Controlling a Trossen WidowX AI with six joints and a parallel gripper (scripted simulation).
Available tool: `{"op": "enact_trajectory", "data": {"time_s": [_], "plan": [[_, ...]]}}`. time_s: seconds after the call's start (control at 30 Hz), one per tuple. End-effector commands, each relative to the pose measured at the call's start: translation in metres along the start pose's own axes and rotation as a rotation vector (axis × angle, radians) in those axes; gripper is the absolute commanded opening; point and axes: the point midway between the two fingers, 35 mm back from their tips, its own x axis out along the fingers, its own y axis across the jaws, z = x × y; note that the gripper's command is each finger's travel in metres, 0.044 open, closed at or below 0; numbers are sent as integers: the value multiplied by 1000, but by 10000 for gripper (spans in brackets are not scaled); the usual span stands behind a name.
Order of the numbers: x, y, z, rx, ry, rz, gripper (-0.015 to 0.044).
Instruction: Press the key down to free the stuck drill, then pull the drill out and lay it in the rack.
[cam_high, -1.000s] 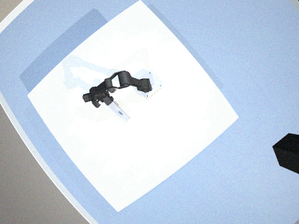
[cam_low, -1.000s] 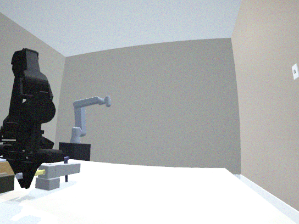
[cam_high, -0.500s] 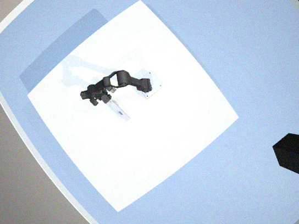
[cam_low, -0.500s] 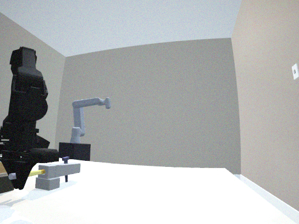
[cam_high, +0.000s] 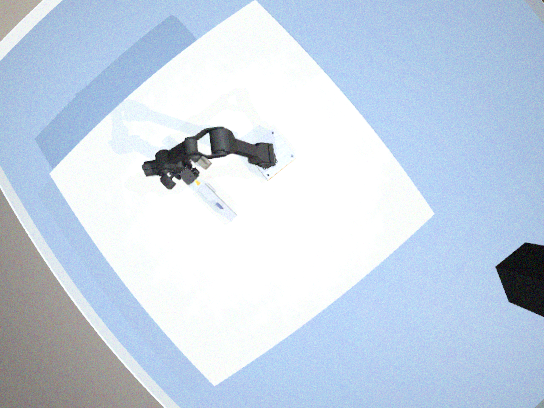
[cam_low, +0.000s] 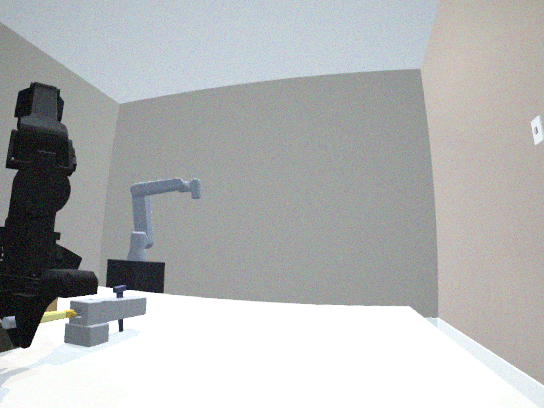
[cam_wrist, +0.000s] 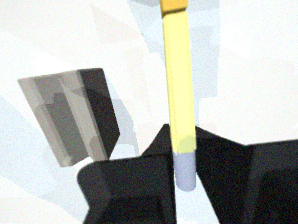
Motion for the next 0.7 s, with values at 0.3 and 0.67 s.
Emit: {"op": "enact_trajectory", "data": {"time_s": [0.3, 0.67], "plan": [[-4, -1, -15, -1, 10, -5, 0], [-10, 0, -11, -1, 10, -5, 0]]}}
